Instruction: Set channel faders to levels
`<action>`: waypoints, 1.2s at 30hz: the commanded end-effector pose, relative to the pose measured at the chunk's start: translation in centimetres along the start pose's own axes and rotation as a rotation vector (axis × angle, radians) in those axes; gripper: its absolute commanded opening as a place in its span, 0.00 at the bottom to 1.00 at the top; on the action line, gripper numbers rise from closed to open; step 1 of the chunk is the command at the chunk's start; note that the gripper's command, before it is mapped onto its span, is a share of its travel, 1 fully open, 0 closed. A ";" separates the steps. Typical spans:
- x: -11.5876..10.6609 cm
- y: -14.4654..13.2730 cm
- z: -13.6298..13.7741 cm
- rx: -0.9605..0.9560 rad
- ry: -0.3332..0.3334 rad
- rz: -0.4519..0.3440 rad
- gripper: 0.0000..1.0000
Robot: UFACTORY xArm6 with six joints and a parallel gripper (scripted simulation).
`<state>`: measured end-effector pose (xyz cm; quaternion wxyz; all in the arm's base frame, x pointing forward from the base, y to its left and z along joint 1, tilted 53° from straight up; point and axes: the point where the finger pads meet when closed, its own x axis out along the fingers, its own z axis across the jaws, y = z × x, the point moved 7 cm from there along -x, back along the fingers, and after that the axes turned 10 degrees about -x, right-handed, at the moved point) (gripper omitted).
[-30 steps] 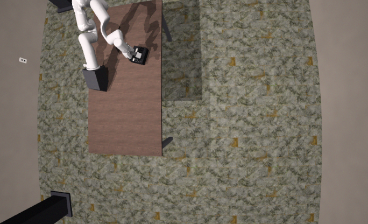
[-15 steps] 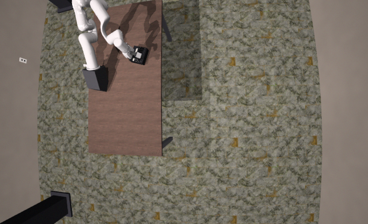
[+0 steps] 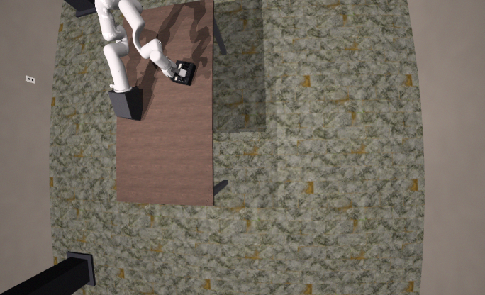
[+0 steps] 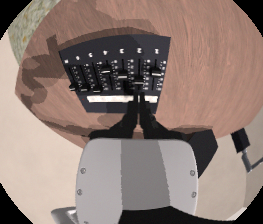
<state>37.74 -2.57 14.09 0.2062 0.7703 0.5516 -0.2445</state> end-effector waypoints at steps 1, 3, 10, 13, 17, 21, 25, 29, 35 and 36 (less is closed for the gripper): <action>-0.1 0.1 0.0 -0.001 -0.001 0.002 0.00; 0.0 0.1 0.0 -0.001 -0.001 0.002 0.00; 0.2 0.1 0.0 -0.001 -0.001 0.002 0.00; 0.5 0.1 0.0 -0.001 -0.001 0.002 0.00; 0.7 0.1 0.0 -0.001 -0.001 0.002 0.00; 1.0 0.1 0.0 -0.001 -0.001 0.002 0.00; 1.1 0.1 0.0 -0.001 -0.001 0.002 0.00; 1.1 0.1 0.0 -0.001 -0.001 0.002 0.00; 1.1 0.1 0.0 -0.001 -0.001 0.002 0.00; 1.1 0.1 0.0 -0.001 -0.001 0.002 0.00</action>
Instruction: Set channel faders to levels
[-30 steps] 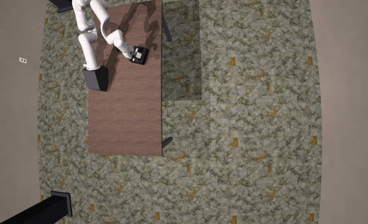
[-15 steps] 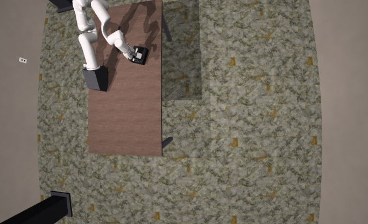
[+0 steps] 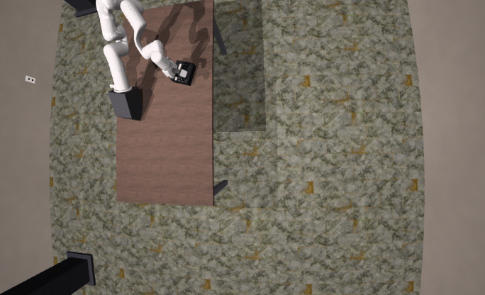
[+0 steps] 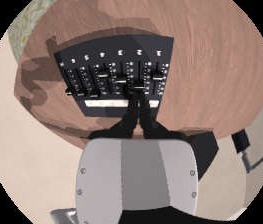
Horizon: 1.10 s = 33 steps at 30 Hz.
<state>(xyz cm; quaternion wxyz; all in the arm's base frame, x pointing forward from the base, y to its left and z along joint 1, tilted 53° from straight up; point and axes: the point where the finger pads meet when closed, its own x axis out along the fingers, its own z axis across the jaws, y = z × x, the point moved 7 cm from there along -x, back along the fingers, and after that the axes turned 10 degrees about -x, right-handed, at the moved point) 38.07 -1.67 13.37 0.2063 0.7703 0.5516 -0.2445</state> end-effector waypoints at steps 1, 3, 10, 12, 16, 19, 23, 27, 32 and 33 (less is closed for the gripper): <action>-0.1 0.1 0.0 -0.001 -0.001 0.002 0.00; -0.1 0.1 0.0 -0.001 -0.001 0.002 0.00; -0.1 0.1 0.0 -0.001 -0.001 0.002 0.00; -0.1 0.1 0.0 -0.001 -0.001 0.002 0.00; -0.1 0.2 0.0 -0.001 -0.001 0.002 0.00; -0.1 0.2 0.0 -0.001 -0.001 0.002 0.00; -0.1 0.3 0.0 -0.001 -0.001 0.002 0.00; -0.1 0.4 0.0 -0.001 -0.001 0.002 0.00; -0.1 0.6 0.1 -0.001 -0.001 0.002 0.00; -0.1 0.6 0.1 -0.001 -0.001 0.002 0.00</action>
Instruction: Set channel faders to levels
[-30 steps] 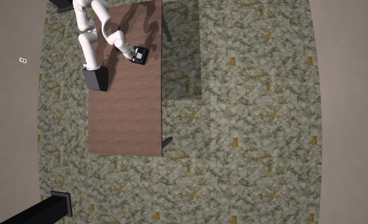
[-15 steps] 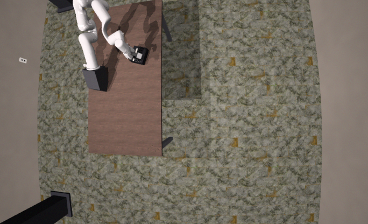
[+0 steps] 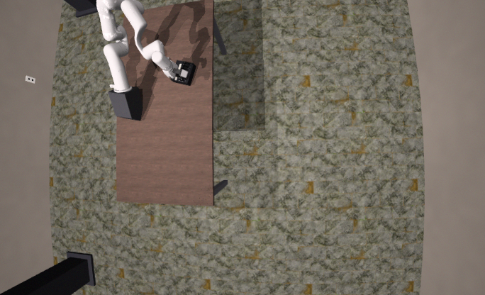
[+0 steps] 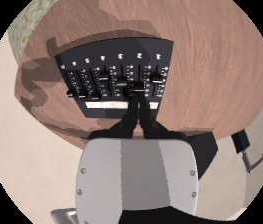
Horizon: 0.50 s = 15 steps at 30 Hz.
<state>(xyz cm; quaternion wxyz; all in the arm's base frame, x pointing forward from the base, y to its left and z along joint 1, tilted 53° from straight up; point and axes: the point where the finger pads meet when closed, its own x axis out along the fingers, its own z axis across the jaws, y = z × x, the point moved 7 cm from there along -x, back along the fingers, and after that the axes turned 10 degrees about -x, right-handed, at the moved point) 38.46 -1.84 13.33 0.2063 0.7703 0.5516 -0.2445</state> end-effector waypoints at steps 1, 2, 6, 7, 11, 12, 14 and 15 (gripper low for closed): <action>-0.1 0.3 0.0 -0.001 -0.001 0.002 0.00; -0.1 0.3 0.0 -0.001 -0.001 0.002 0.00; -0.1 0.5 0.1 -0.001 -0.001 0.002 0.00; -0.1 0.6 0.1 -0.001 -0.001 0.002 0.00; -0.1 0.7 0.1 -0.001 -0.001 0.002 0.00; -0.1 0.8 0.1 -0.001 -0.001 0.002 0.00; -0.1 0.9 0.1 -0.001 -0.001 0.002 0.00; -0.1 0.9 0.1 -0.001 -0.001 0.002 0.00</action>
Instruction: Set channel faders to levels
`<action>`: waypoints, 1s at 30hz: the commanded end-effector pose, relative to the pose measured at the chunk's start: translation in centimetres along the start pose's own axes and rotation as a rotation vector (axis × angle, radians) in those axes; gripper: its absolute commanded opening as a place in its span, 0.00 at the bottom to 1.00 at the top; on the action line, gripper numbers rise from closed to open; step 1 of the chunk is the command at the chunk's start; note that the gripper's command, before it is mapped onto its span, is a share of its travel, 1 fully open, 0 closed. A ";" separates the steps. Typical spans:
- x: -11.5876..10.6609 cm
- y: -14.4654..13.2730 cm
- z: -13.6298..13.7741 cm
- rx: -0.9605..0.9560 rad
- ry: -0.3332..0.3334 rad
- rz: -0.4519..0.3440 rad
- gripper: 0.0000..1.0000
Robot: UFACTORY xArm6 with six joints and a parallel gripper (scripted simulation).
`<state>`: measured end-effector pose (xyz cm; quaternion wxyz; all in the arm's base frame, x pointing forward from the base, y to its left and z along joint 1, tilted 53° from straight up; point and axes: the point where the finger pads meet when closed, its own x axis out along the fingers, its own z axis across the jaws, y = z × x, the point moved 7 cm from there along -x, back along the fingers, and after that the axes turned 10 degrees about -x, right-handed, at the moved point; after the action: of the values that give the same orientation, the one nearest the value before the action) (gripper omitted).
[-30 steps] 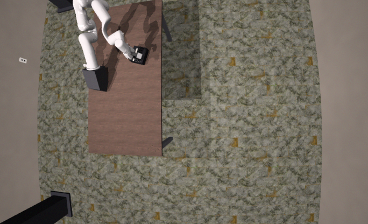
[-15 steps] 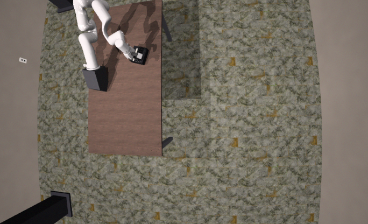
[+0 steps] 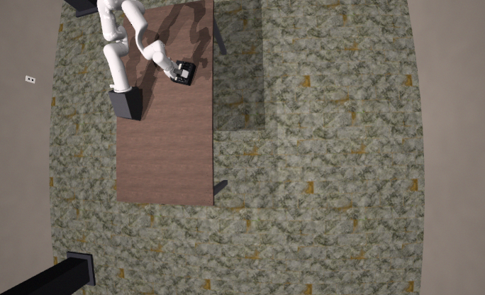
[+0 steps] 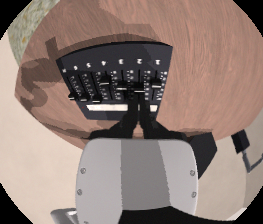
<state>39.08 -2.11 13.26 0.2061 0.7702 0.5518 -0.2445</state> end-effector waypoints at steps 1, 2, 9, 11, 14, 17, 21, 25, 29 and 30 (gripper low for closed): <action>-0.1 0.3 0.0 -0.001 -0.001 0.003 0.00; -0.1 0.4 0.0 -0.001 -0.001 0.003 0.00; -0.1 0.8 0.1 -0.001 -0.001 0.003 0.00; -0.1 0.8 0.1 -0.001 -0.001 0.003 0.00; -0.1 1.0 0.1 -0.001 -0.001 0.003 0.00; -0.1 1.1 0.2 -0.001 -0.001 0.003 0.00; -0.1 1.3 0.2 -0.001 -0.001 0.003 0.00; -0.1 1.5 0.2 -0.001 -0.001 0.003 0.00; -0.1 1.6 0.2 -0.001 -0.001 0.003 0.00; -0.1 1.6 0.2 -0.001 -0.001 0.003 0.00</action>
<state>40.39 -2.70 13.13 0.2062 0.7703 0.5517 -0.2445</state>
